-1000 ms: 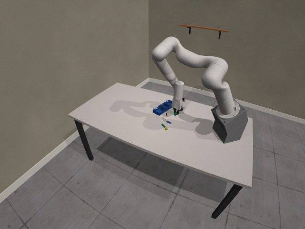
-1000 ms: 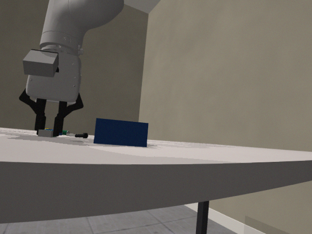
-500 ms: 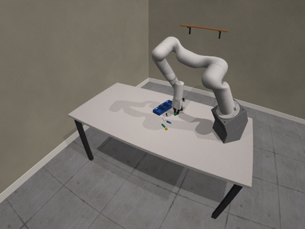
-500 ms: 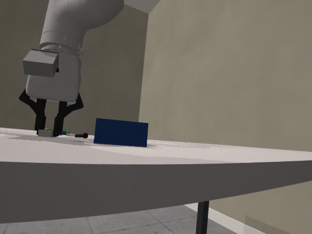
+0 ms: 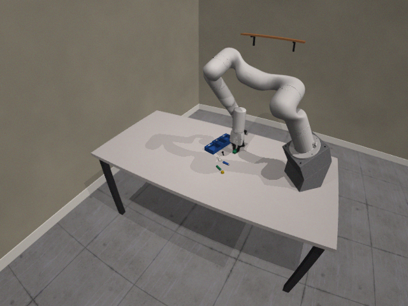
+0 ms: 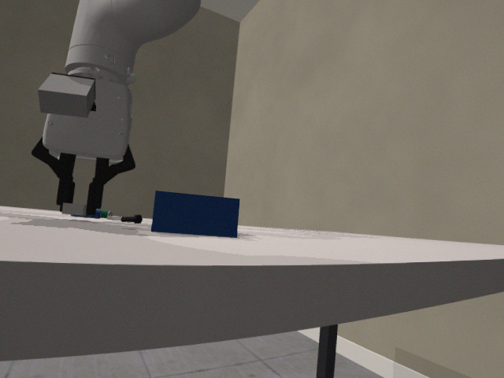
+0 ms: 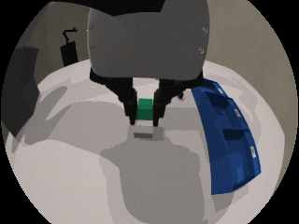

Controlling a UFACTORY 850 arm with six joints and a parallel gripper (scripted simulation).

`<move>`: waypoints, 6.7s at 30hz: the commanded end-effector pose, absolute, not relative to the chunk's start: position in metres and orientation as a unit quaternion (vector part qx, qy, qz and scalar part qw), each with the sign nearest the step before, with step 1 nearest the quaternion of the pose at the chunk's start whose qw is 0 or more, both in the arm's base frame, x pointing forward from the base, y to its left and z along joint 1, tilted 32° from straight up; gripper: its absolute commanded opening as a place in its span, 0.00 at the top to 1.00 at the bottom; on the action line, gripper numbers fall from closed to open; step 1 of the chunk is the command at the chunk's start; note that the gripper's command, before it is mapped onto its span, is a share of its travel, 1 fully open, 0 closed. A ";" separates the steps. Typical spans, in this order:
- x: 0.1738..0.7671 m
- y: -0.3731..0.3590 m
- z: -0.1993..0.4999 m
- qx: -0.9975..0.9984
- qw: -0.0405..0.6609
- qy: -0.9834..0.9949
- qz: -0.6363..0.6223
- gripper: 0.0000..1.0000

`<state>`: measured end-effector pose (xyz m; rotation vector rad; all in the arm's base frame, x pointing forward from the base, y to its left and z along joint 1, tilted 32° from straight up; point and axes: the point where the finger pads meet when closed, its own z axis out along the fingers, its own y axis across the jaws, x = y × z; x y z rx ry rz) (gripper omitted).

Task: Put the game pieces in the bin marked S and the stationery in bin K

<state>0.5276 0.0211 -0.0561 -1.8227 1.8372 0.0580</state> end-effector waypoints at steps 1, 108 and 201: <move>0.523 0.014 -0.042 -0.677 0.273 0.683 0.021 1.00; 0.652 -0.070 -0.036 -0.645 0.272 0.713 0.033 1.00; 0.558 0.039 0.034 -0.408 0.249 0.870 0.118 0.70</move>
